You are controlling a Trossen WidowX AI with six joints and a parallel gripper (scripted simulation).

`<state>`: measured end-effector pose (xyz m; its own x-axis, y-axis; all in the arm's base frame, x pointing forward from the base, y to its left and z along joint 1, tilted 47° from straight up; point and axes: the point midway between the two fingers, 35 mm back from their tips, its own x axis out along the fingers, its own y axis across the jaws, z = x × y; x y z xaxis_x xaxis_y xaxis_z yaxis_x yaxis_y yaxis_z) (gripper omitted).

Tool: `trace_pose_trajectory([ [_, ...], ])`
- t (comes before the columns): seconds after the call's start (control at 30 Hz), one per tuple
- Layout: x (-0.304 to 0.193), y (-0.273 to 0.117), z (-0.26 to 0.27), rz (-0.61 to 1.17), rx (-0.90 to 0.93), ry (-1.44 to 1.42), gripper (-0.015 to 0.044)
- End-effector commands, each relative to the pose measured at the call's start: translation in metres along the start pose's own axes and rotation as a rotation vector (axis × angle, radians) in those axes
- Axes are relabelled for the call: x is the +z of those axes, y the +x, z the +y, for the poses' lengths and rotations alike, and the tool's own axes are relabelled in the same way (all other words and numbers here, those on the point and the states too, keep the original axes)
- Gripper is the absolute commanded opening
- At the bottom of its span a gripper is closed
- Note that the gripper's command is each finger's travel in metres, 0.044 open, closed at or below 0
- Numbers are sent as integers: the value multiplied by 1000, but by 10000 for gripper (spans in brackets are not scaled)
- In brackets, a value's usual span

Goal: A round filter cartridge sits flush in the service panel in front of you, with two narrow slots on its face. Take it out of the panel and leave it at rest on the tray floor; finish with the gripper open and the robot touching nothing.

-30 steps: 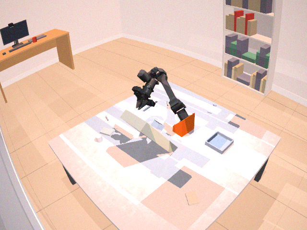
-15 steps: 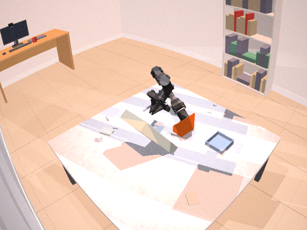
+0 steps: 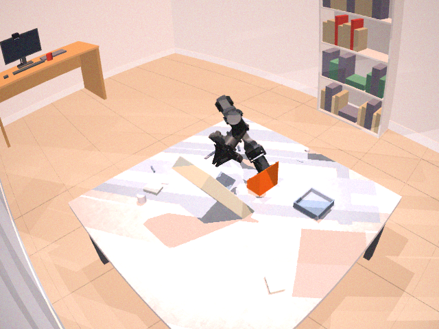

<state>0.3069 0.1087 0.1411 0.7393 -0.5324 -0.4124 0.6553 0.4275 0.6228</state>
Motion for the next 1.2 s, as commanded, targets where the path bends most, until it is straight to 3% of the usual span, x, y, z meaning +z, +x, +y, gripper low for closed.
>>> trace_pose_trajectory([
  [0.0,-1,8,-1,3,-3,-6,90],
  [0.73,2,43,0,-2,5,-6,90],
  [1.17,1,44,0,-3,6,-6,90],
])
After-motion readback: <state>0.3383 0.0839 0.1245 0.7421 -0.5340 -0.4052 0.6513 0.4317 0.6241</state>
